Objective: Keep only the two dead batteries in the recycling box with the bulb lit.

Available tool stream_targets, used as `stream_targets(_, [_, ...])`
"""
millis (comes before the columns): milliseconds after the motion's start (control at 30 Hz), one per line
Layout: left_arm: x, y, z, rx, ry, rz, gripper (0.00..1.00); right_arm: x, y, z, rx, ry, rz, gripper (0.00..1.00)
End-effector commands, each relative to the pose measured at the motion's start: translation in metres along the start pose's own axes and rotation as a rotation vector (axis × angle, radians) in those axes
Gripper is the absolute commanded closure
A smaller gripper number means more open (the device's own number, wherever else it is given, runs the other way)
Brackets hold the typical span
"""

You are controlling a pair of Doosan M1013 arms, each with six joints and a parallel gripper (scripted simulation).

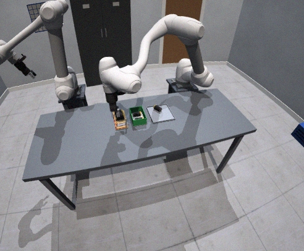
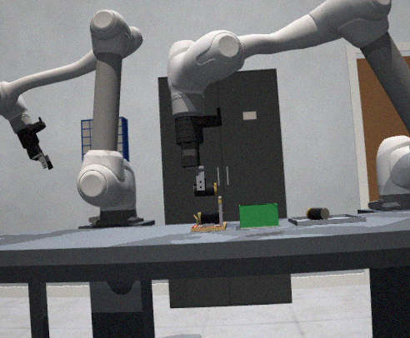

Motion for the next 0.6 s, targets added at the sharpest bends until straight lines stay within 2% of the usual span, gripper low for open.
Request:
stream_targets(0, [0.002, 0.0, 0.0, 0.0, 0.002, -0.002, 0.43, 0.001, 0.0, 0.0, 0.0, 0.0, -0.001, 0.0])
stream_targets(267, [-0.002, 0.0, 0.0, 0.0, 0.002, -0.002, 0.43, 0.001, 0.0, 0.0, 0.0, 0.0, -0.001, 0.0])
stream_targets(500, [-0.03, 0.0, 0.0, 0.0, 0.002, -0.002, 0.43, 0.001, 0.0, 0.0, 0.0, 0.0, -0.001, 0.0])
stream_targets(567, [-0.03, 0.0, 0.0, 0.0, 0.002, -0.002, 0.43, 0.001, 0.0, 0.0, 0.0, 0.0, -0.001, 0.0])
Point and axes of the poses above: on each arm, the point where the finger pads meet when closed, its own x axis back along the fingers, its own z axis across the jaws, y = z × x, the point moved 5 cm from there along x, back along the fingers, and after that the axes turned 3 degrees about -x, right-handed, at the moved point
